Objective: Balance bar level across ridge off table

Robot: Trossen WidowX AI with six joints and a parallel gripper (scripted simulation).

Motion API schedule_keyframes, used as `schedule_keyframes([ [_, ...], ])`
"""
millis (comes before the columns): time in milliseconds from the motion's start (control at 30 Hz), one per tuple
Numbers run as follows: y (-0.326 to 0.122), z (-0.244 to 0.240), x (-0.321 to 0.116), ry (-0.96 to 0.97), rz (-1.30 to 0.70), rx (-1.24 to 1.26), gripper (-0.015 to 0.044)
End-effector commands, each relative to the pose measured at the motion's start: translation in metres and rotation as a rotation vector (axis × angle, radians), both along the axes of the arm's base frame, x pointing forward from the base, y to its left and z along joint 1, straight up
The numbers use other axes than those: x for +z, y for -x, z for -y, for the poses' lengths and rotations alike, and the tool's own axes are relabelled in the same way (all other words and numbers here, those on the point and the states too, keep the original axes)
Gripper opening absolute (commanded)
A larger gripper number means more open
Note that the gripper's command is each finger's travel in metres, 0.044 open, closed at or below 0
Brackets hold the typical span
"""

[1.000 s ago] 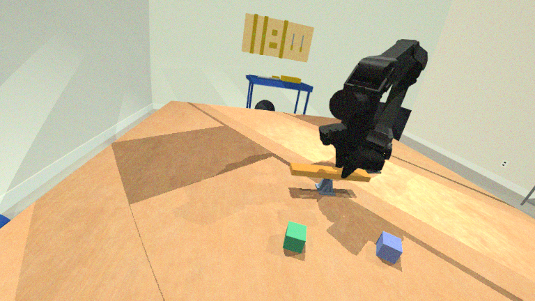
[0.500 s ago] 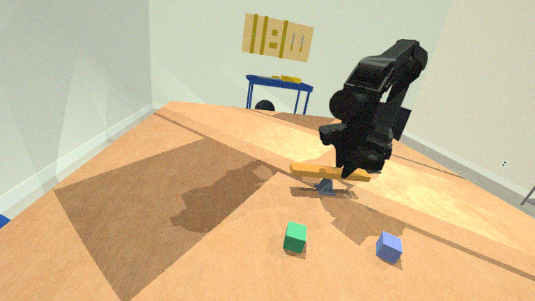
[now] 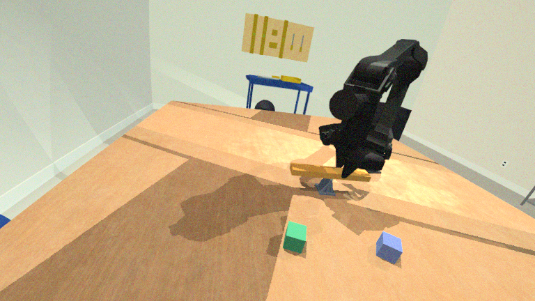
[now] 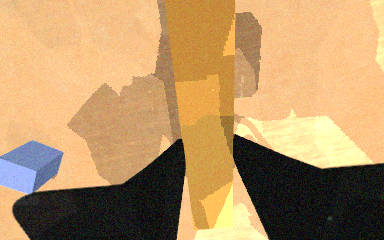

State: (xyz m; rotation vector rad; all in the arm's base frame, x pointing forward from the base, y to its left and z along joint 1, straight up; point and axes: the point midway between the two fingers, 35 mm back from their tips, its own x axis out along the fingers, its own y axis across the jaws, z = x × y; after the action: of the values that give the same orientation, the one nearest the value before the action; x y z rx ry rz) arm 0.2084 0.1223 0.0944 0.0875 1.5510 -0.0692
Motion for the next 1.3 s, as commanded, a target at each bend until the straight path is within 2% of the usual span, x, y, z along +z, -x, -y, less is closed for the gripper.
schedule_keyframes([
  [0,-0.0002,-0.0002,0.0008,-0.001,0.000,-0.002,0.0000],
  [1233,0.0001,0.0001,0.0001,0.000,-0.001,0.000,0.0000],
  [1267,0.0001,0.0001,0.0001,0.000,-0.001,0.000,0.0026],
])
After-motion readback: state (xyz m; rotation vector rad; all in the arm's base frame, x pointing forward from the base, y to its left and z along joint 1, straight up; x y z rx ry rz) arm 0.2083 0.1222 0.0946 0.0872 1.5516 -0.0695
